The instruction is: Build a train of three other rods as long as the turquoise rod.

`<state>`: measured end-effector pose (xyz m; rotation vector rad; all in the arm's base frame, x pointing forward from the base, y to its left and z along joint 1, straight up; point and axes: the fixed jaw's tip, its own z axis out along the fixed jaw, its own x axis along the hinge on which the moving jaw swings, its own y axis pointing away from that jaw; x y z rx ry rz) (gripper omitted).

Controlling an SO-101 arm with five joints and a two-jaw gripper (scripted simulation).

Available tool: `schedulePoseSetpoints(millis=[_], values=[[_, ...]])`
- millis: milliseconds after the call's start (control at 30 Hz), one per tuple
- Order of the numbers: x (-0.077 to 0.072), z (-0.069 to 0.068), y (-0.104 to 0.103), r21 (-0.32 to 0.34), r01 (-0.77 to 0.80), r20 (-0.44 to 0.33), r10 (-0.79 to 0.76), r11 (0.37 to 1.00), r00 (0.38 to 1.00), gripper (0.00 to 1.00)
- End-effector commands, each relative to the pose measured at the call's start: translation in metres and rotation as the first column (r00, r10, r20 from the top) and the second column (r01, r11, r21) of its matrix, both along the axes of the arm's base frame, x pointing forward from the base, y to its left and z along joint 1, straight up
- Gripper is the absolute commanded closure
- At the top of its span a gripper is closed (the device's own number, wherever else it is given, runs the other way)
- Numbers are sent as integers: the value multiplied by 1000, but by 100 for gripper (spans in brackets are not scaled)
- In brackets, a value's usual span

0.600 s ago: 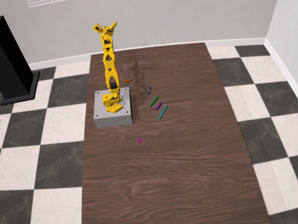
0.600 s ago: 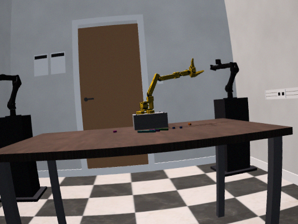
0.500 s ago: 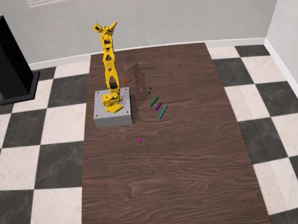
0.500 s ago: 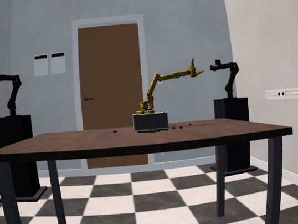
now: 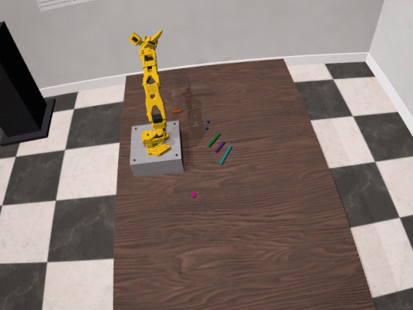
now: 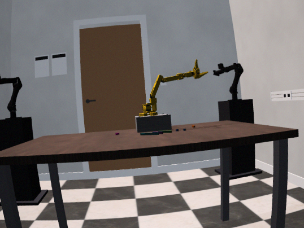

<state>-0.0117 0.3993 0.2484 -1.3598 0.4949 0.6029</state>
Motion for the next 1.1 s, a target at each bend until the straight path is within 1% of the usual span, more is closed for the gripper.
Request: schedulePoseSetpoints(millis=[0, 433, 500, 533, 1000, 1067], values=[[8, 1, -2, -12, 21, 15, -21, 1000, 1000, 0], [55, -11, -15, -130, 156, 121, -141, 979, 983, 0], [55, -11, -15, -130, 156, 121, -141, 979, 983, 0], [52, -9, -12, -118, 147, 112, -134, 982, 985, 0], [100, -22, -34, -242, 282, 209, -234, 928, 950, 0], [100, -22, -34, -242, 282, 209, -234, 928, 950, 0]])
